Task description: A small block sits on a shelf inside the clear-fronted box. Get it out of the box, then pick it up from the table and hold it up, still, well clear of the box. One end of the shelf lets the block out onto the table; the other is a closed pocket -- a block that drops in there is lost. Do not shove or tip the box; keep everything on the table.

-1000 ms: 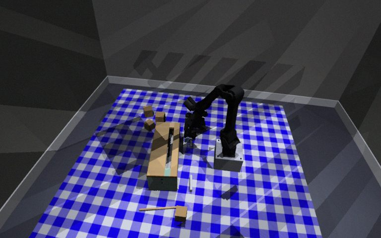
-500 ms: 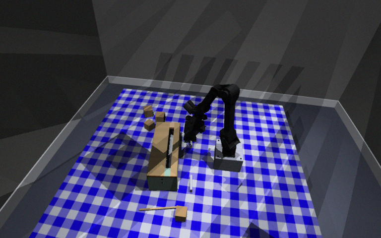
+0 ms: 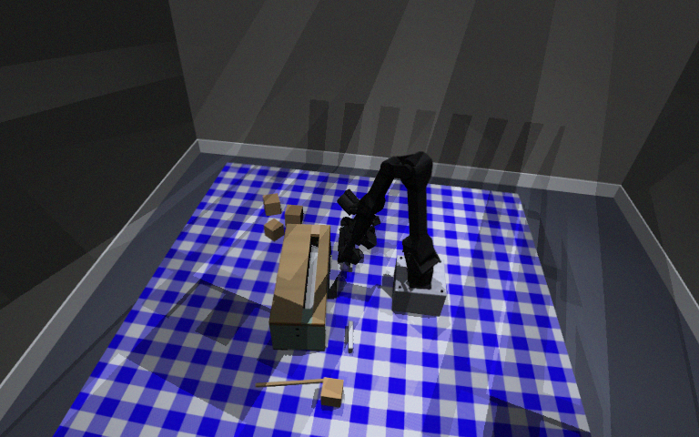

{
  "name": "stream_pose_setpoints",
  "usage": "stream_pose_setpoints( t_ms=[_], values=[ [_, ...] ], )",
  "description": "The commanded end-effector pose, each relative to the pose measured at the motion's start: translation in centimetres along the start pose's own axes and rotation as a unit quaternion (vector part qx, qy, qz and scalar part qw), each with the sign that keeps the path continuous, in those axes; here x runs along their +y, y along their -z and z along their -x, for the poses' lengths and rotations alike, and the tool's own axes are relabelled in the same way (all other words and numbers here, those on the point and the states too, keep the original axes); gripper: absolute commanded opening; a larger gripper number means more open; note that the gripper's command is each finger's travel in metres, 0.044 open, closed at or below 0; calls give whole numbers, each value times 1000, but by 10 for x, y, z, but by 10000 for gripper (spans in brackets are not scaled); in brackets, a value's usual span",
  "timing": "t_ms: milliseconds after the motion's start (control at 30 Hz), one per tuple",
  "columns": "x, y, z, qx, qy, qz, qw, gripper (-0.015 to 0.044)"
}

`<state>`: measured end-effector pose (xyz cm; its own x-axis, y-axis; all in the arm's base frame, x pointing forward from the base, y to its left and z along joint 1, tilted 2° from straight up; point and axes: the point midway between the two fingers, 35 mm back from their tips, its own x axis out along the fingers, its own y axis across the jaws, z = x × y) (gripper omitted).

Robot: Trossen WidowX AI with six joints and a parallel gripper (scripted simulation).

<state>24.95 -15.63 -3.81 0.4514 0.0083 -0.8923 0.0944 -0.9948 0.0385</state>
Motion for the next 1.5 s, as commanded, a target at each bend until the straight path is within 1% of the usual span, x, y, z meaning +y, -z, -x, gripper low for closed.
stream_pose_setpoints(
  t_ms=[0,167,267,333,767,967,1467],
  values=[
    [-2,-3,-3,-2,3,1,1000,206],
    [-2,-3,-3,-2,3,1,1000,75],
    [-2,-3,-3,-2,3,1,1000,55],
    [-1,-2,-1,-2,3,1,1000,2],
    [0,23,52,-1,1,-1,1000,0],
    [0,24,55,-1,1,-2,1000,0],
    [-7,39,106,2,-75,-149,986,0]
  ],
)
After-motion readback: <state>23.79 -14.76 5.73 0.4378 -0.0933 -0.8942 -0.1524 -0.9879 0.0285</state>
